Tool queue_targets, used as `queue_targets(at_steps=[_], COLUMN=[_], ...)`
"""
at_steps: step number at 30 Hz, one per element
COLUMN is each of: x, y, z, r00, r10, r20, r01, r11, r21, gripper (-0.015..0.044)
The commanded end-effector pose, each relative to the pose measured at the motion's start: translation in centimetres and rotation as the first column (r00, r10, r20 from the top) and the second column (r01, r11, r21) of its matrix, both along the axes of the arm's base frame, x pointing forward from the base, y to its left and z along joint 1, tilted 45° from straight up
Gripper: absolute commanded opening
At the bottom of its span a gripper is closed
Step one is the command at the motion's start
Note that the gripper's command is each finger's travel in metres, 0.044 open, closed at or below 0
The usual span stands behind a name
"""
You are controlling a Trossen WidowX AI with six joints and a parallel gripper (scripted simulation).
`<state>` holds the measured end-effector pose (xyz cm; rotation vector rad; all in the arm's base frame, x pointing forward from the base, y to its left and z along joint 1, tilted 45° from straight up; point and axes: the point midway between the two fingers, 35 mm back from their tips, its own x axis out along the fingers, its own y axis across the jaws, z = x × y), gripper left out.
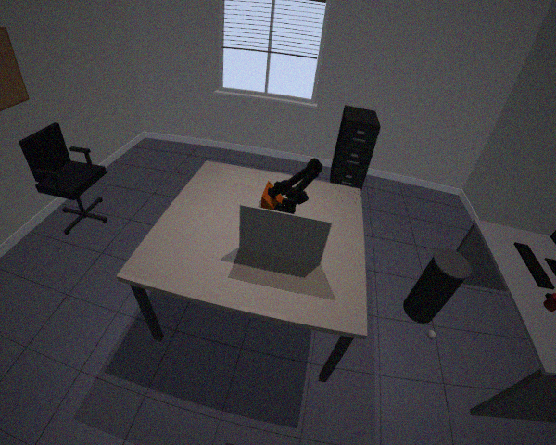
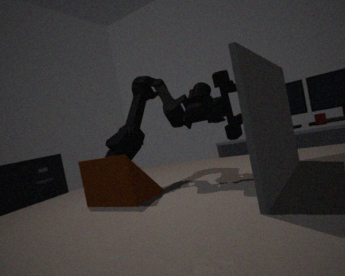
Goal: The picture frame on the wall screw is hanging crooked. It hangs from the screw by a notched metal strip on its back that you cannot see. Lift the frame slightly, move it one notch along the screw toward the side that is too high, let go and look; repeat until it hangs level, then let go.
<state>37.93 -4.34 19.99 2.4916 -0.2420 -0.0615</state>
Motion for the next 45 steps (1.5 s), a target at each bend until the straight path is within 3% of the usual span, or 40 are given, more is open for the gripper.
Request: queue_targets(at_steps=[1, 8, 15, 23, 45], x=[0.12, 0.12, 0.12, 0.12, -0.02], y=[0.06, 0.06, 0.06, 0.06, -0.3], z=[0.19, 0.19, 0.19, 0.19, 0.33], r00=[1.0, 1.0, 1.0, 1.0, 1.0], r10=[0.004, 0.004, 0.004, 0.004, 0.004], r20=[0.004, 0.004, 0.004, 0.004, 0.004], r01=[-0.004, -0.004, -0.004, -0.004, -0.004], r11=[1.0, 1.0, 1.0, 1.0, 1.0], r21=[0.003, 0.003, 0.003, 0.003, 0.003], gripper=[0.026, 0.026, 0.0076, 0.0003, 0.0])
